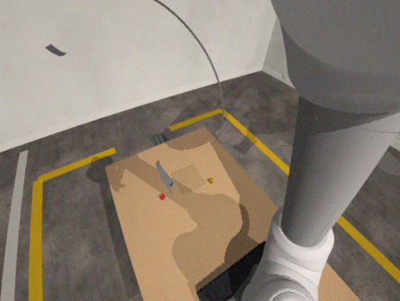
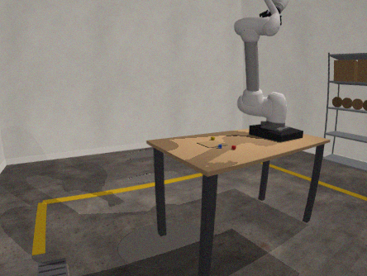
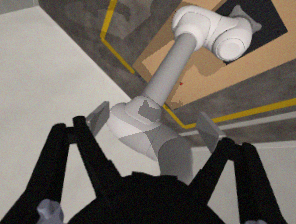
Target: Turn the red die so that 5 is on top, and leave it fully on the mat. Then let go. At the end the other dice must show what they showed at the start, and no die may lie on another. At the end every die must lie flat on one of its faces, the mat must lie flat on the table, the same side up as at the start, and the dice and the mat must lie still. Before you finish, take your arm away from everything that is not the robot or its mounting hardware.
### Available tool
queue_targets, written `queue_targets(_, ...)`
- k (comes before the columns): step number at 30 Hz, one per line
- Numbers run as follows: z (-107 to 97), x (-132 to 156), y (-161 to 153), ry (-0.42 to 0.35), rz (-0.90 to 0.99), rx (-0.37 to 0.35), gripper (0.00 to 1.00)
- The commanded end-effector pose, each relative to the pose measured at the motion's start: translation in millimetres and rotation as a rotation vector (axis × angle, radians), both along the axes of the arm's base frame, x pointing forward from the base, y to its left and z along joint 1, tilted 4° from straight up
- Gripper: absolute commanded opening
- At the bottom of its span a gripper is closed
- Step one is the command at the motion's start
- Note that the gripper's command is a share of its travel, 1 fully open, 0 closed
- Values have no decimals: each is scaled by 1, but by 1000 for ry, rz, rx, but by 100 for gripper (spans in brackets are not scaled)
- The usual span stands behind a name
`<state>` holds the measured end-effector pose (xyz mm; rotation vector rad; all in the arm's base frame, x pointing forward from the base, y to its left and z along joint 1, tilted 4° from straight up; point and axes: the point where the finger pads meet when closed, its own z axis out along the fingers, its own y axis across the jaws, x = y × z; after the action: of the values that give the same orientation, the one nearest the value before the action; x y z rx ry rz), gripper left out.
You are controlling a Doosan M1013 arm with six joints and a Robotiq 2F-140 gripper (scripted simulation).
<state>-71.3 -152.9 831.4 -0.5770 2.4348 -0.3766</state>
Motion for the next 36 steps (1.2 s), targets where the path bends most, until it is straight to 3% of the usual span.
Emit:
queue_targets(1,-37,22,-5,33,33,-6,100)
queue_targets(2,-52,34,-9,45,51,-9,100)
queue_targets(3,-52,34,-9,45,51,-9,100)
queue_targets(4,-68,45,-12,57,68,-13,100)
queue_targets(5,-68,45,-12,57,68,-13,100)
queue_targets(8,-97,67,-17,81,103,-18,100)
queue_targets(11,-97,67,-17,81,103,-18,100)
queue_targets(13,-126,87,-21,105,138,-23,100)
queue_targets(14,-126,87,-21,105,138,-23,100)
queue_targets(23,-187,131,-29,158,213,-33,100)
queue_targets(28,-199,139,-30,167,227,-34,100)
queue_targets(30,-221,155,-34,186,253,-38,100)
queue_targets(32,-221,155,-34,186,253,-38,100)
queue_targets(36,-242,171,-36,204,280,-41,100)
